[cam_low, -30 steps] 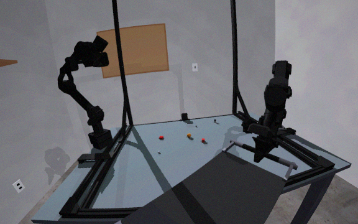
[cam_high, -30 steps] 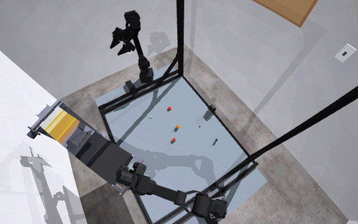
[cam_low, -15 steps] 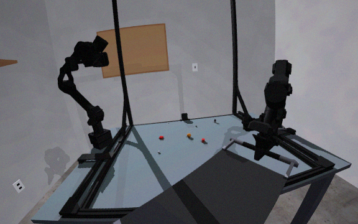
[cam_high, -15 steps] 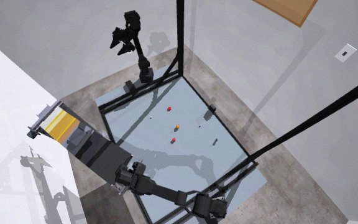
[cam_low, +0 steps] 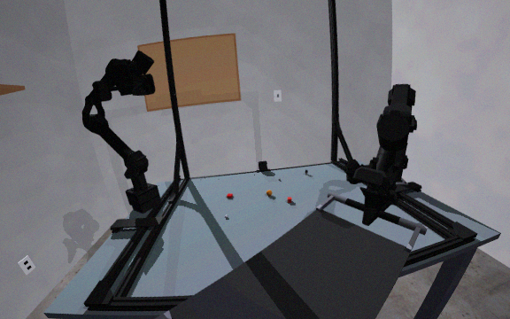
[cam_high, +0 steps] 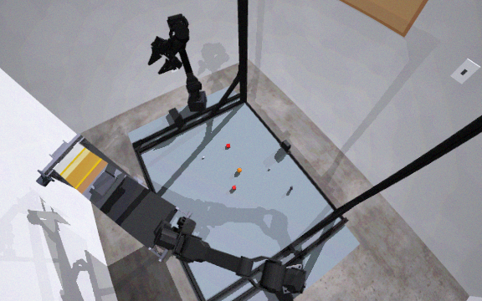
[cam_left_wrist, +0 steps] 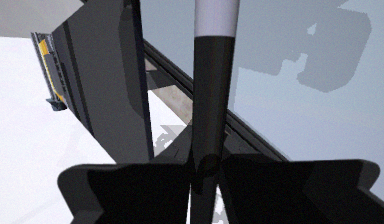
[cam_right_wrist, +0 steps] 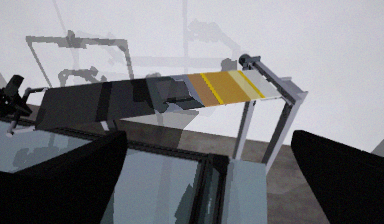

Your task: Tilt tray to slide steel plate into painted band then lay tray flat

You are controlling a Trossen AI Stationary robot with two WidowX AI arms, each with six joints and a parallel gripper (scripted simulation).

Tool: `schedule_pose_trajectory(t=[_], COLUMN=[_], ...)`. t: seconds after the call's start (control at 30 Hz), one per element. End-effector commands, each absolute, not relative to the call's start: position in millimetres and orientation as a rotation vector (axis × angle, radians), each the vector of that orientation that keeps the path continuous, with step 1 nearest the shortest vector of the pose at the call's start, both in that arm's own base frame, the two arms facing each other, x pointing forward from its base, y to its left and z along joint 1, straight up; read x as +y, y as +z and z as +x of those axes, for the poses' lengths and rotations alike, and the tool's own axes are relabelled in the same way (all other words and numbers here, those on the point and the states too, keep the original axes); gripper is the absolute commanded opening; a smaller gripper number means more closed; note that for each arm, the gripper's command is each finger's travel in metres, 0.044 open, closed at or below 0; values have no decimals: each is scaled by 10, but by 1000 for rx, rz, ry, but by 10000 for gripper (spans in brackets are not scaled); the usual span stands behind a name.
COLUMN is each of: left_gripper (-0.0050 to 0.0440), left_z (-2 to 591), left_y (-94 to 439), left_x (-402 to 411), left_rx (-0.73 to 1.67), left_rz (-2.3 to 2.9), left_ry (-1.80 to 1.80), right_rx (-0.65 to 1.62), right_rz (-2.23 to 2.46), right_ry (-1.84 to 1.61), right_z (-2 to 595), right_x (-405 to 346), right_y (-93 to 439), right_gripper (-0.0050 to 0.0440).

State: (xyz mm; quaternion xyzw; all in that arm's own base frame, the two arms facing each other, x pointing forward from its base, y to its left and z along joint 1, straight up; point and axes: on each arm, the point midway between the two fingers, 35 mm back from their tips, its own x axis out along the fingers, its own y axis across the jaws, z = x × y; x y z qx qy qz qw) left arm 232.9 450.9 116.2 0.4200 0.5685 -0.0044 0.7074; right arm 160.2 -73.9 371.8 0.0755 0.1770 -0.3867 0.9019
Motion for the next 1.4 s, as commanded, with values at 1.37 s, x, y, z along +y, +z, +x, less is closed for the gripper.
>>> schedule_pose_trajectory(t=[1.37], left_gripper=[0], left_z=[2383], left_y=[1734], left_x=[4584], left_rx=[1218], left_rz=[992], left_ry=[67], right_rx=[364], right_rz=[157], right_ry=[-802], right_z=[1602], right_x=[-740], right_y=[3718], right_gripper=[440])
